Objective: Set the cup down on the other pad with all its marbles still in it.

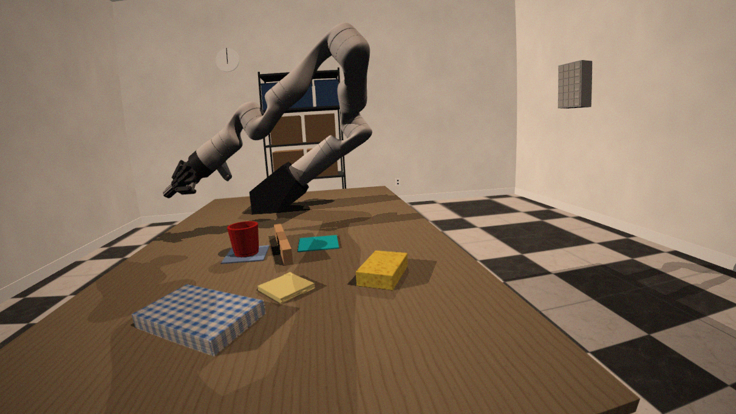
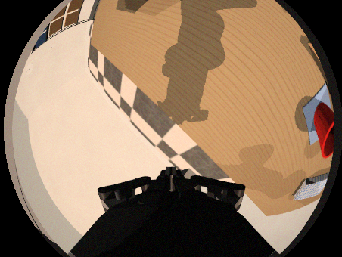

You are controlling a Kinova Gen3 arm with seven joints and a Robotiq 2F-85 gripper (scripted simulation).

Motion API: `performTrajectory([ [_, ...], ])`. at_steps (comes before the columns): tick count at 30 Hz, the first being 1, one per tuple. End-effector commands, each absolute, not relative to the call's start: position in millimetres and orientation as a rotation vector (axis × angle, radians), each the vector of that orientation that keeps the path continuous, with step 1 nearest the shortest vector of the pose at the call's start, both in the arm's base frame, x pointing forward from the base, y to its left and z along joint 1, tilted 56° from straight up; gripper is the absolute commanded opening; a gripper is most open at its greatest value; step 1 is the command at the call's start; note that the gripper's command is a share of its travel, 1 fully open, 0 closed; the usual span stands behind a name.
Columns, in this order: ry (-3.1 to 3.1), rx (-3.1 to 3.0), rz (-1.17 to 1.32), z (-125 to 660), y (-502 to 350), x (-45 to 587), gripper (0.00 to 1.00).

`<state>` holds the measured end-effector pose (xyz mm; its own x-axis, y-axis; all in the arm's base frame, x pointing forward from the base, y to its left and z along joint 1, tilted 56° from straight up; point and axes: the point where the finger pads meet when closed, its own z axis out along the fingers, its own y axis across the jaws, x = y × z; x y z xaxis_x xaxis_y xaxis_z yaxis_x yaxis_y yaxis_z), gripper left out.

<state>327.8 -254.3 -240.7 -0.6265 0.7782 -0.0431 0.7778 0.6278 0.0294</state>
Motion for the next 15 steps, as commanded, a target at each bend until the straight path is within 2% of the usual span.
performTrajectory([
  [1,2.745,1.381,0.046,-225.7,-268.8,341.0,0.00],
  [15,2.766,1.652,0.445,-174.1,-223.6,381.0,0.00],
])
